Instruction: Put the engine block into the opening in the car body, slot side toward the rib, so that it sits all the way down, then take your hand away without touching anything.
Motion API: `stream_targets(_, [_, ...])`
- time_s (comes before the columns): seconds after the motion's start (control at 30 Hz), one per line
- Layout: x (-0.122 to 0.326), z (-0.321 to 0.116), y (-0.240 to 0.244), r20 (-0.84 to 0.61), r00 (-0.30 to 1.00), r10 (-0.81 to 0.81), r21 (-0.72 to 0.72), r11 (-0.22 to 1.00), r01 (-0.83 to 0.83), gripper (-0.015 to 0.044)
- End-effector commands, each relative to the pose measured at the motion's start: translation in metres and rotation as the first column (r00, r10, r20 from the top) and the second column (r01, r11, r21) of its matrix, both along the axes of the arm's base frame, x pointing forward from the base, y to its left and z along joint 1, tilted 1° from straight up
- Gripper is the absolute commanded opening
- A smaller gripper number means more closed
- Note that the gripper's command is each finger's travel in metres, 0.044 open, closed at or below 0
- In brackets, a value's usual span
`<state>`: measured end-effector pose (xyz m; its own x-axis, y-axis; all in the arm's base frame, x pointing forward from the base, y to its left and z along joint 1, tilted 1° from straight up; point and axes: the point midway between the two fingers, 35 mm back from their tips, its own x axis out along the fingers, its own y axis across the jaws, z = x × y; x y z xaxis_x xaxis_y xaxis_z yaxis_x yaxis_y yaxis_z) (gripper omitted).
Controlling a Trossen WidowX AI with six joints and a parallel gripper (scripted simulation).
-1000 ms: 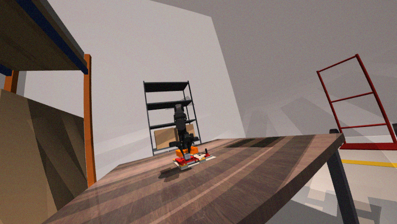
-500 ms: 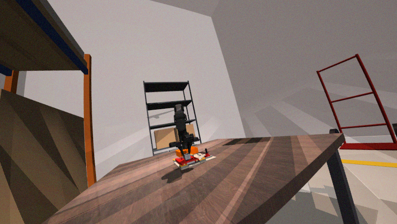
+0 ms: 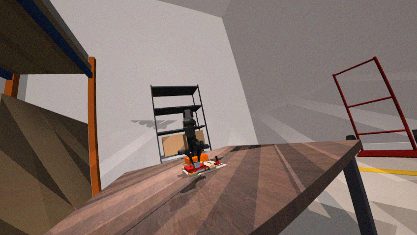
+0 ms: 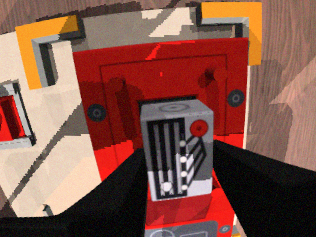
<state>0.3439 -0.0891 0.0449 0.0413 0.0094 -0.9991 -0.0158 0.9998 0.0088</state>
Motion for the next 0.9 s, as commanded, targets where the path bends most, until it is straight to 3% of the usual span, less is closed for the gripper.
stream_targets(0.0, [0.0003,-0.0026,0.0011,-0.002,1.0,-0.003,0.007,1.0,0.003,0.0158])
stream_targets(0.87, [0.0004,-0.007,0.0013,-0.002,1.0,-0.003,0.007,1.0,0.003,0.0158])
